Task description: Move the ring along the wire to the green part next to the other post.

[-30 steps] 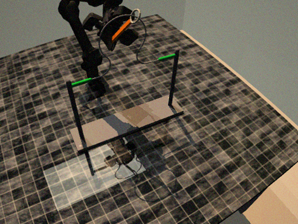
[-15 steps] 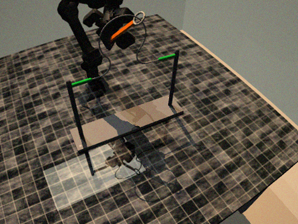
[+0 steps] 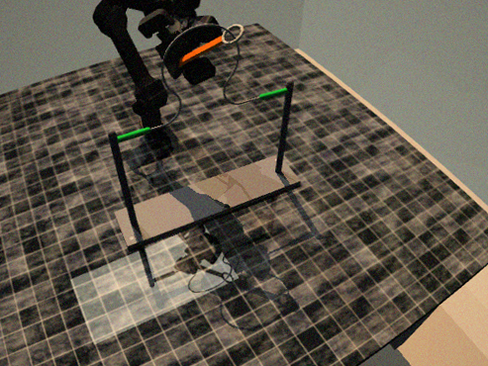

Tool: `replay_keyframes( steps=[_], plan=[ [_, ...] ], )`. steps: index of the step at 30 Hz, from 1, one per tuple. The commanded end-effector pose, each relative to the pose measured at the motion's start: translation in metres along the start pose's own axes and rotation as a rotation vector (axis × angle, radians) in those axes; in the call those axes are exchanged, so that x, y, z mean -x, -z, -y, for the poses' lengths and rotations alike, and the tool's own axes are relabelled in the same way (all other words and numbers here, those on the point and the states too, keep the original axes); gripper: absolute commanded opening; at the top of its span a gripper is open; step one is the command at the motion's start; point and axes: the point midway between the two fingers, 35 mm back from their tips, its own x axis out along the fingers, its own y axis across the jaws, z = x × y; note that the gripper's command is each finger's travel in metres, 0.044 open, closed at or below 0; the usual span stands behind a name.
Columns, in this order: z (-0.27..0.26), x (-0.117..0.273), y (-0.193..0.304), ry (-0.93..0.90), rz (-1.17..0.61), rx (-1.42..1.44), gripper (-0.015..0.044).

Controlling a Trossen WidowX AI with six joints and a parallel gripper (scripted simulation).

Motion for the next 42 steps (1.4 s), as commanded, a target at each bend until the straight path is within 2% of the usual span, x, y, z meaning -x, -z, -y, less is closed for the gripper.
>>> replay_keyframes(
  steps=[1,42],
  plan=[
    [0.002,0.0,0.001,0.024,0.002,0.044,-0.015],
    [0.022,0.0,-0.005,0.275,0.066,0.524,-0.015]
  ],
)
